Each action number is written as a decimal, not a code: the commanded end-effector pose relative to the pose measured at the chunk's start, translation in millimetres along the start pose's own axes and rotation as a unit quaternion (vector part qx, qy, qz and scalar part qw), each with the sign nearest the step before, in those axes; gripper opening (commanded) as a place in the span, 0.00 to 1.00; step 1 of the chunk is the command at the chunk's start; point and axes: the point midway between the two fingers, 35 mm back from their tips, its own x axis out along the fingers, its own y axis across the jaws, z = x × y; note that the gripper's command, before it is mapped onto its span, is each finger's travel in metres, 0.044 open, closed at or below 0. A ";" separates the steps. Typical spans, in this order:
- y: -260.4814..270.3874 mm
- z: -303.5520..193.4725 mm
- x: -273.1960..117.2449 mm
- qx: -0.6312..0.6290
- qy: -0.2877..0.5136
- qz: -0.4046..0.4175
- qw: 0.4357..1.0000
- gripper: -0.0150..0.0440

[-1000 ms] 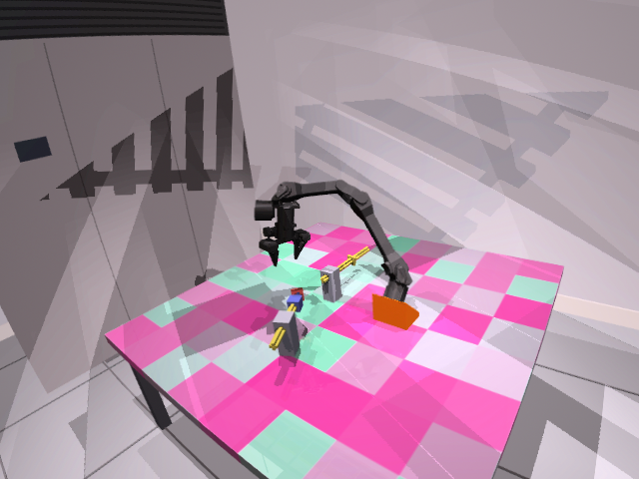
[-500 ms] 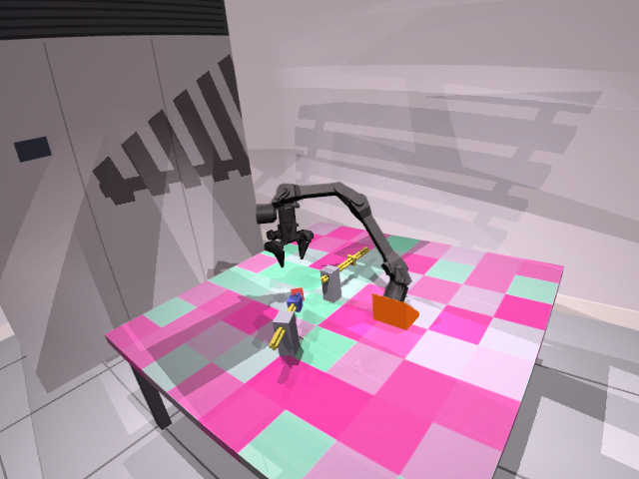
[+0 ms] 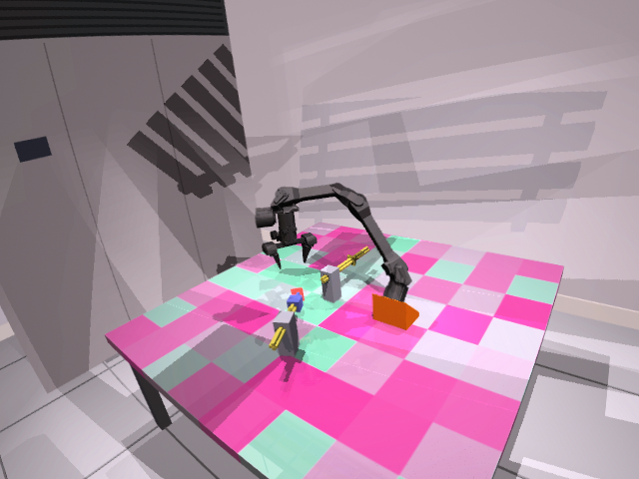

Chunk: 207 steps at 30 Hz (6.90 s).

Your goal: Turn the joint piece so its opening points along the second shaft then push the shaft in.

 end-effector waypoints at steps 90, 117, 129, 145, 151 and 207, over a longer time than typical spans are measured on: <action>15.5 -66.2 119.9 0.120 -0.014 -0.012 0.993 0.56; 15.5 -66.2 119.9 0.120 -0.014 -0.012 0.993 0.56; 15.5 -66.2 119.9 0.120 -0.014 -0.012 0.993 0.56; 15.5 -66.2 119.9 0.120 -0.014 -0.012 0.993 0.56; 15.5 -66.2 119.9 0.120 -0.014 -0.012 0.993 0.56; 8.5 -68.0 115.7 0.197 -0.041 -0.016 0.979 0.25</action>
